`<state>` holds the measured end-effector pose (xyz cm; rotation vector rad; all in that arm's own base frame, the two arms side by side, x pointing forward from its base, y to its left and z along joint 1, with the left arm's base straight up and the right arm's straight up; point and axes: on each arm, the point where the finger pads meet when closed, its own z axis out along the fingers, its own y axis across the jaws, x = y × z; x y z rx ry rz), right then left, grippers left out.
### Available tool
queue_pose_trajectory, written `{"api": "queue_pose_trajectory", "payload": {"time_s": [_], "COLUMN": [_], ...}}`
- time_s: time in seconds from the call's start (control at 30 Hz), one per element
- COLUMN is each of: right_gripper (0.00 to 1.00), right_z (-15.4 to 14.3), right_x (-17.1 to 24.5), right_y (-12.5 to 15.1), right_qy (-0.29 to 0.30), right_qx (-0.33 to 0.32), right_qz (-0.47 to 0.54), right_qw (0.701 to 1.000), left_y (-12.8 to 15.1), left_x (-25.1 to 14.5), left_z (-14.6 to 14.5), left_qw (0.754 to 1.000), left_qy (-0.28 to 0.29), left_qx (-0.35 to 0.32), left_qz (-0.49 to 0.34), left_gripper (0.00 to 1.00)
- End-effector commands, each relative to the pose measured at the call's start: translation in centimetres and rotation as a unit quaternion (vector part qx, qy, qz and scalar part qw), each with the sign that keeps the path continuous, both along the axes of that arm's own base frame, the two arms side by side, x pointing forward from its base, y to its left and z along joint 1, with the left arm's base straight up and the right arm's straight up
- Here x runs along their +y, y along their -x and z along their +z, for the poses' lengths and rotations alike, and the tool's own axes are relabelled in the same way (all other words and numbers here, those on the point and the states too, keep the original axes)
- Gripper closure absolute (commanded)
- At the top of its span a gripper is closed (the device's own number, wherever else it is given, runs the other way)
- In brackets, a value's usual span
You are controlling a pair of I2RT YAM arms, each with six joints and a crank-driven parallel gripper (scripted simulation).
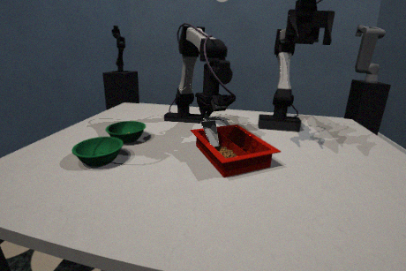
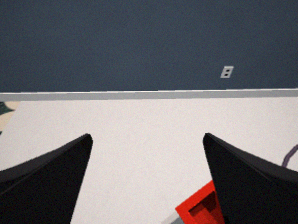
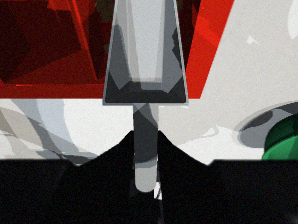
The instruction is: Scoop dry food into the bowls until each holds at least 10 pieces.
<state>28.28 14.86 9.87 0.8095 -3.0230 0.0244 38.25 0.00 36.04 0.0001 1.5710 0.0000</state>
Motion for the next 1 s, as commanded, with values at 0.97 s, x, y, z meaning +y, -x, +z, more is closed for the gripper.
{"api": "queue_pose_trajectory", "payload": {"time_s": [0.97], "right_gripper": [1.00], "right_z": [-0.3], "right_x": [0.7], "right_y": [-1.6], "right_qy": [-0.015], "right_qx": [-0.027], "right_qz": [-0.001], "right_qw": [1.000], "left_y": [0.2], "left_x": [0.0], "left_z": [1.3], "left_qw": [1.000], "left_qy": [0.001], "left_qx": [-0.016], "left_qz": [0.000], "left_gripper": [0.00]}}
